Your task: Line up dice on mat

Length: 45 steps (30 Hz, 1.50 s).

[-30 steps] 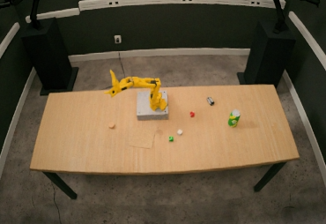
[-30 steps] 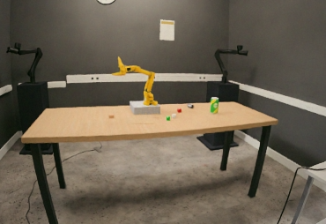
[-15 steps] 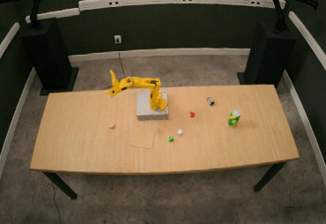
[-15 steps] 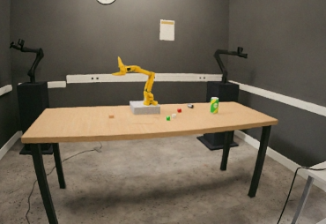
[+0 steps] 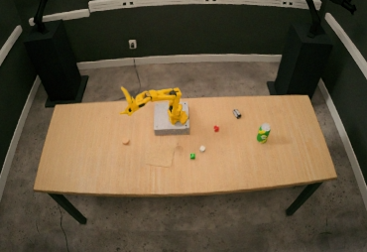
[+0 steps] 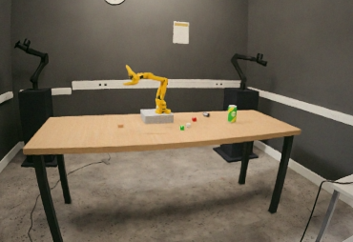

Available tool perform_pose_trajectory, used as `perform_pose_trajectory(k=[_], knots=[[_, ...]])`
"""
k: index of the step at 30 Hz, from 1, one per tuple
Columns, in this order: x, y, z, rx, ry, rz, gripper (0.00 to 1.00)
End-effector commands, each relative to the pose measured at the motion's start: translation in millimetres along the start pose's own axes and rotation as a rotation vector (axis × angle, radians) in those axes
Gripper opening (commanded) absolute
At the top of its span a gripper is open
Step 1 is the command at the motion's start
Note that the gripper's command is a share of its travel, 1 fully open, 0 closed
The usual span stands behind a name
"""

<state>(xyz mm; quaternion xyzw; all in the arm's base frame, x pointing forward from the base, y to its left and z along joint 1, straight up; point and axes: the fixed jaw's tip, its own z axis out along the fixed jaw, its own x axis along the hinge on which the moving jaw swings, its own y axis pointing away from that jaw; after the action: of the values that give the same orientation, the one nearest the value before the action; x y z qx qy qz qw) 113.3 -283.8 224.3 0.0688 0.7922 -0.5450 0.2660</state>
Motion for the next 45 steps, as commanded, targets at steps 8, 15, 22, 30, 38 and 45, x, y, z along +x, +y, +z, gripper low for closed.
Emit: perform_pose_trajectory(k=[8,15,22,30,38,45], knots=[[-53.0,103.0,-0.3,-0.314,-0.141,0.121,0.81],[-76.7,165.2,-21.7,-0.512,-0.187,0.164,0.73],[-91.4,248.2,-74.4,-0.795,-0.201,0.180,0.61],[-82.4,306.1,-130.5,-1.014,-0.169,0.148,0.52],[-50.9,349.4,-191.6,-1.209,-0.097,0.069,0.41],[-27.7,363.4,-219.3,-1.287,-0.051,0.012,0.35]])
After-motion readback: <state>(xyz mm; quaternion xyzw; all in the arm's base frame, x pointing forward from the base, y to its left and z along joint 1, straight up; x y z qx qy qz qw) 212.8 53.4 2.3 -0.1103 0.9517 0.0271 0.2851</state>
